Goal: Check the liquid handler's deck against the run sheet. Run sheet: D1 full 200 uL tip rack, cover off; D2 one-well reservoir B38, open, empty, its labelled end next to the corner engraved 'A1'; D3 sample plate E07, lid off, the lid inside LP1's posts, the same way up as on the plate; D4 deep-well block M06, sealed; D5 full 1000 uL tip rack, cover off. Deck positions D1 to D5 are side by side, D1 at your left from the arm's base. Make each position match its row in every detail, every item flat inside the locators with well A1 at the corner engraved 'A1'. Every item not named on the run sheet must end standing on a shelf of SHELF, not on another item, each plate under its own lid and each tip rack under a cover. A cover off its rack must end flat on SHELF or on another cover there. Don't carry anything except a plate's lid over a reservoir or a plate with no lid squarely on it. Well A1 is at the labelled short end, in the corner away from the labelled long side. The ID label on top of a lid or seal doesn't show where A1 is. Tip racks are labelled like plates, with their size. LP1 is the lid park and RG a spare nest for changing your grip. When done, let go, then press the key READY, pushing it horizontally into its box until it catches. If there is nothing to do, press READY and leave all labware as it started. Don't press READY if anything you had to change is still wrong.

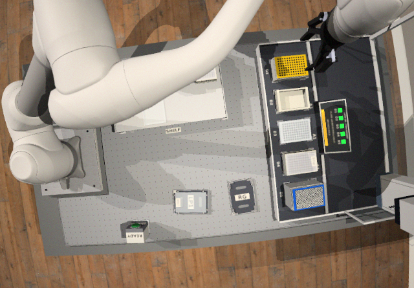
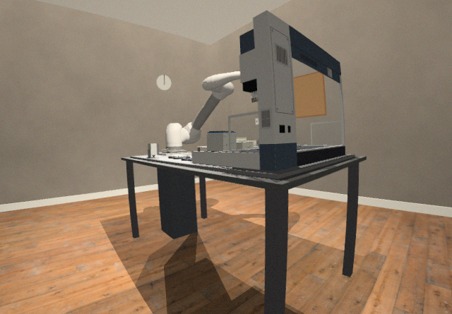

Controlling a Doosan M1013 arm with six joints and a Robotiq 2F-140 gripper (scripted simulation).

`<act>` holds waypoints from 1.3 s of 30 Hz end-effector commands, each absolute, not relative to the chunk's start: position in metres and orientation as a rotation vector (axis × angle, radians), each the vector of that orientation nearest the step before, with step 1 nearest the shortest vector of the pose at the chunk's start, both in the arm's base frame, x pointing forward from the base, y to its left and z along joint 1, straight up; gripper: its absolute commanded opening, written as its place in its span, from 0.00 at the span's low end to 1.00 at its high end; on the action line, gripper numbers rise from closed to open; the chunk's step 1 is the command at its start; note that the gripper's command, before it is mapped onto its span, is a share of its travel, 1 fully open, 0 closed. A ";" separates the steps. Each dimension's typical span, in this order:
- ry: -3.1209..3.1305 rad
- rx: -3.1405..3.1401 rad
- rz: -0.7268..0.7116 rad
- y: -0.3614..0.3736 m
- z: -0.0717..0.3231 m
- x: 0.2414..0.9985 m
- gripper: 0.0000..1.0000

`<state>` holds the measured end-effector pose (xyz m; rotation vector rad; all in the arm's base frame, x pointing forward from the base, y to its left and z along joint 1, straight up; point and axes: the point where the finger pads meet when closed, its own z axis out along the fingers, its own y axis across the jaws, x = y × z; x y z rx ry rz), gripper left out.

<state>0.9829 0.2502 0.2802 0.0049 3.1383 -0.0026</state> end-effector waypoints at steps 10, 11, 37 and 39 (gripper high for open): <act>3.137 0.005 -0.001 0.250 0.263 0.983 0.66; 3.137 0.005 -0.001 0.250 0.261 0.983 0.66; 3.137 0.005 -0.001 0.250 0.225 0.983 0.66; 3.137 0.005 -0.001 0.250 0.221 0.983 0.66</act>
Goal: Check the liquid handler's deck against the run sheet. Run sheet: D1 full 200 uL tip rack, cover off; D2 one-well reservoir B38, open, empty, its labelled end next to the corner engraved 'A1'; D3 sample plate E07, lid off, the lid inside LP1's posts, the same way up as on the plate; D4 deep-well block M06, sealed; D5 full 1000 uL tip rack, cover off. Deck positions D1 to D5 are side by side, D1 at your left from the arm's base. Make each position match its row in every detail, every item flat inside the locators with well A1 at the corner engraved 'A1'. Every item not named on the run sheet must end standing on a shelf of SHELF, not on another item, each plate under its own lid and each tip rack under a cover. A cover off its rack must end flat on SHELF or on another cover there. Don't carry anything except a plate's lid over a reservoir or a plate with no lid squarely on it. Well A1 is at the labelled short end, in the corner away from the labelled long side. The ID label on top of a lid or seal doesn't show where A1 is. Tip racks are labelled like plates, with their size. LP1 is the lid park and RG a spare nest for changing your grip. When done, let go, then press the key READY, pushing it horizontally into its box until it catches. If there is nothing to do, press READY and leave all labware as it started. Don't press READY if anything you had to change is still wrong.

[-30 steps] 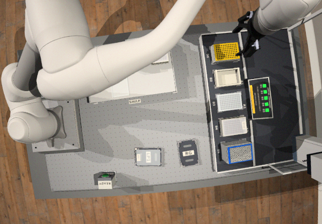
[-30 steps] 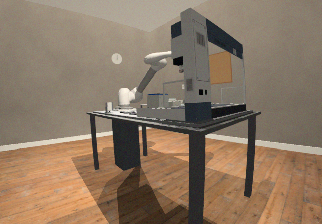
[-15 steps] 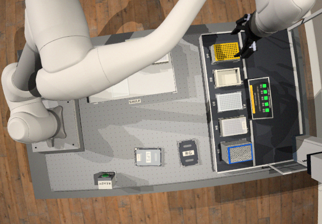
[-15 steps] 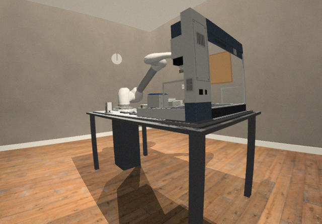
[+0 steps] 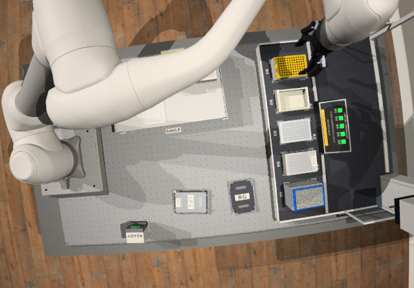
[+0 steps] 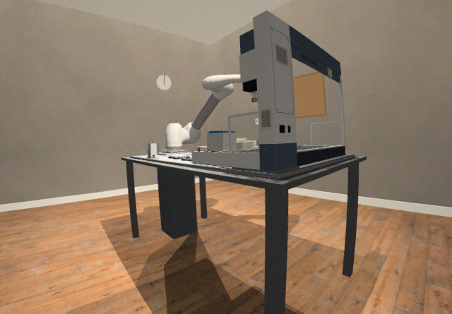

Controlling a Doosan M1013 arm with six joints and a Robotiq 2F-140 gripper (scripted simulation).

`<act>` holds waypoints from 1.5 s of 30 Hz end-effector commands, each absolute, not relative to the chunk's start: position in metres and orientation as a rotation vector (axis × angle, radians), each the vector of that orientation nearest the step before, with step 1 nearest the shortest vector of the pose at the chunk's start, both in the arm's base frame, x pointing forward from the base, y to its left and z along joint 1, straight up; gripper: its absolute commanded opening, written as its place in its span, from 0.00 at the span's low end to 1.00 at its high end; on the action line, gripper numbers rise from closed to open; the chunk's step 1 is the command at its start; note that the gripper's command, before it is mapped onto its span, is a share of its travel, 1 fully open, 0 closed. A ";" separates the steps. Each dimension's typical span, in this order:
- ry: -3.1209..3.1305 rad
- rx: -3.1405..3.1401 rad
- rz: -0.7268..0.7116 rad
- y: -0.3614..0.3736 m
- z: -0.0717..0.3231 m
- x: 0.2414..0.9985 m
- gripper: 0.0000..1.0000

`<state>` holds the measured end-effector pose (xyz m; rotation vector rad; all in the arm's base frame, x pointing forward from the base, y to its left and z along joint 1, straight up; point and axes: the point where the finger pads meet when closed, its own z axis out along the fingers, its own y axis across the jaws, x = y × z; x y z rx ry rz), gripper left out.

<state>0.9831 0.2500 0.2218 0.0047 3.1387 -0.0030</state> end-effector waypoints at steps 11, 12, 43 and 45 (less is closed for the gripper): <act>3.137 0.005 -0.001 0.250 0.206 0.983 0.66; 3.137 0.005 -0.001 0.250 0.205 0.983 0.66; 3.137 0.005 -0.001 0.250 0.158 0.983 0.66; 3.137 0.005 -0.001 0.250 0.156 0.983 0.66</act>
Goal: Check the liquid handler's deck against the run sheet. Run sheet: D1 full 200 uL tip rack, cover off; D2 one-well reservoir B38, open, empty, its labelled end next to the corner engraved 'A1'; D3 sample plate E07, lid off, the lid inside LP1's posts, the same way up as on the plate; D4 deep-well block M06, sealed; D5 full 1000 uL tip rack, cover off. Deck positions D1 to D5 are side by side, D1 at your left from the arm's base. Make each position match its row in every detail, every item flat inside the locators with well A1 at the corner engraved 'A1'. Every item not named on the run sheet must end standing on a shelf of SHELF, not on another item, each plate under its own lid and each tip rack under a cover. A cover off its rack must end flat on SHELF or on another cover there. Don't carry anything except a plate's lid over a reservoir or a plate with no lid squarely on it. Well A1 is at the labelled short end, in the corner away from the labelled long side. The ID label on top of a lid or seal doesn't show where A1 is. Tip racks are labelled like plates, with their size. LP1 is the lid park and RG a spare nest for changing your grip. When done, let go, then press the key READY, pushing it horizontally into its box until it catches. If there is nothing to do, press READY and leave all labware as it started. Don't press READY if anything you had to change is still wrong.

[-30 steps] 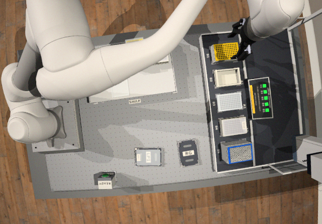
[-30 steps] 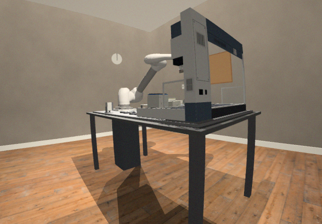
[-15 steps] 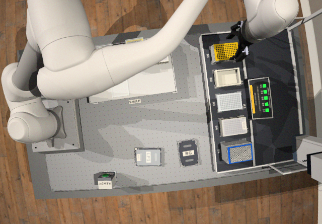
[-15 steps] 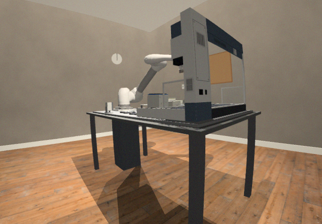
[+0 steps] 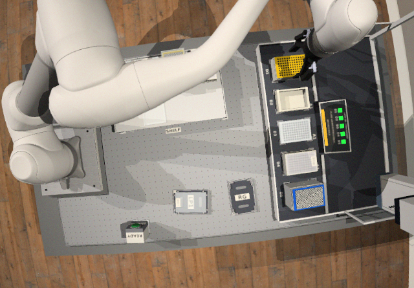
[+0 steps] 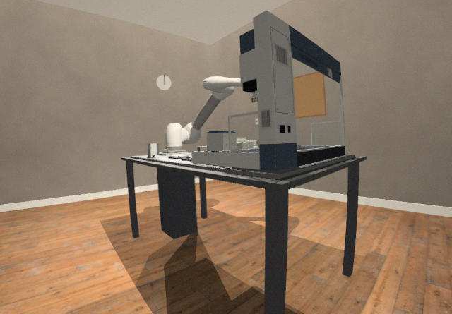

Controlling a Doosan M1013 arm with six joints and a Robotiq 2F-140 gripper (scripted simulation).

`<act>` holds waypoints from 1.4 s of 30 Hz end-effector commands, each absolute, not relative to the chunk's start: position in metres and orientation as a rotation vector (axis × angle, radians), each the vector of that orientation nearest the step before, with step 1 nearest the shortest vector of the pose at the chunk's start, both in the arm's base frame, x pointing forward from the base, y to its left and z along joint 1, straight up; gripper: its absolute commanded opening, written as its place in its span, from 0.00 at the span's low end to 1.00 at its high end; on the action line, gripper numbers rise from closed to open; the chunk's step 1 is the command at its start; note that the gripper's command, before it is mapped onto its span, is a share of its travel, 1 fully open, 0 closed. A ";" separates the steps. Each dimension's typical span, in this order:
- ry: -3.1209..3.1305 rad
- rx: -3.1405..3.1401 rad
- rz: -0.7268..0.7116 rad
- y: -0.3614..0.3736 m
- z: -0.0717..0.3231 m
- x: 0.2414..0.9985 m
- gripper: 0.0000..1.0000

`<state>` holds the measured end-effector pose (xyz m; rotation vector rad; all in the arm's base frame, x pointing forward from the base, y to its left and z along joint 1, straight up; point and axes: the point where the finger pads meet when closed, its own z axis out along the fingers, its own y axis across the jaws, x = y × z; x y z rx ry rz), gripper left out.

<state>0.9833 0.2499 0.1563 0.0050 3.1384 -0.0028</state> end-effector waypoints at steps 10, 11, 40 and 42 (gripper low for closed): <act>3.137 0.005 -0.001 0.250 0.140 0.984 0.66; 3.137 0.005 -0.001 0.250 0.138 0.984 0.66; 3.137 0.005 -0.001 0.250 0.096 0.984 0.66; 3.137 0.005 -0.001 0.250 0.093 0.984 0.66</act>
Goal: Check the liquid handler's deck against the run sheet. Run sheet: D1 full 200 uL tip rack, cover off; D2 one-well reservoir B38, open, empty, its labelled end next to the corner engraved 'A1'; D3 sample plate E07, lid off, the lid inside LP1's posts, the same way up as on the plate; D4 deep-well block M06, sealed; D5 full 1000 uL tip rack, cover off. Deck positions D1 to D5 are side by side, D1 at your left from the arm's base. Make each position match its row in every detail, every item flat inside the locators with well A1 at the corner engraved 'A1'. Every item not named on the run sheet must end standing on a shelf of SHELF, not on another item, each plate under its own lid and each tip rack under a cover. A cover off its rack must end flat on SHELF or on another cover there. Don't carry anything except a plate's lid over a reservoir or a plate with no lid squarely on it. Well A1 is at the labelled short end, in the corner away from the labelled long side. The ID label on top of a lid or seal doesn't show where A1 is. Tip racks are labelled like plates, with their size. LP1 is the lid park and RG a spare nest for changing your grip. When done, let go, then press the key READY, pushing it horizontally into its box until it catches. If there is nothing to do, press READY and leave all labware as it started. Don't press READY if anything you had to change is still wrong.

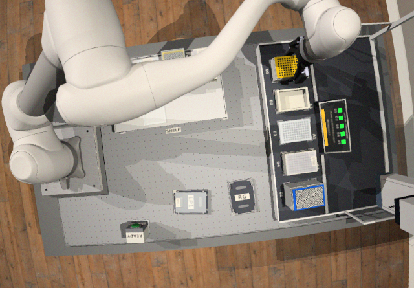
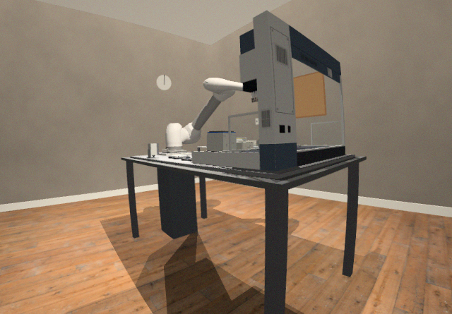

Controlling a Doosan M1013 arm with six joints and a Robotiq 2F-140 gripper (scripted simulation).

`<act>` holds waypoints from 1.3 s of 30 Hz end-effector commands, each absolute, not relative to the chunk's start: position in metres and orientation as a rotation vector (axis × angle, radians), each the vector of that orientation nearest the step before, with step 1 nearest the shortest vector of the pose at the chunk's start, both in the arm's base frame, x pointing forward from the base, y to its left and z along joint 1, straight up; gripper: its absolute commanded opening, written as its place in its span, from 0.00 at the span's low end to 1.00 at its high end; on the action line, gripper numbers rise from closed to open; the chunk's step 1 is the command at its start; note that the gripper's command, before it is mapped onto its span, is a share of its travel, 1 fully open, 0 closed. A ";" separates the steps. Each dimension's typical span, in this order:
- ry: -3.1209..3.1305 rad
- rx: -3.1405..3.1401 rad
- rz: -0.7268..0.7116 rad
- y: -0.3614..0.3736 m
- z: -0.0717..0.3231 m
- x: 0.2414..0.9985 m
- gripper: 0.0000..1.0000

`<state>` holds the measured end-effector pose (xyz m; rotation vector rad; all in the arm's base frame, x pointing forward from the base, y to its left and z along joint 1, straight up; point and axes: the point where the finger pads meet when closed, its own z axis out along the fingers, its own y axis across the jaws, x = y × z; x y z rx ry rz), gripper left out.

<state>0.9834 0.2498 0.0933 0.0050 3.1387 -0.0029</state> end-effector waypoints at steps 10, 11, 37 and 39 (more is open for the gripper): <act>3.137 0.005 -0.001 0.250 0.080 0.984 0.66; 3.137 0.005 -0.001 0.250 0.078 0.984 0.66; 3.137 0.005 -0.001 0.250 0.076 0.984 0.10; 3.137 0.005 -0.001 0.250 0.076 0.984 0.10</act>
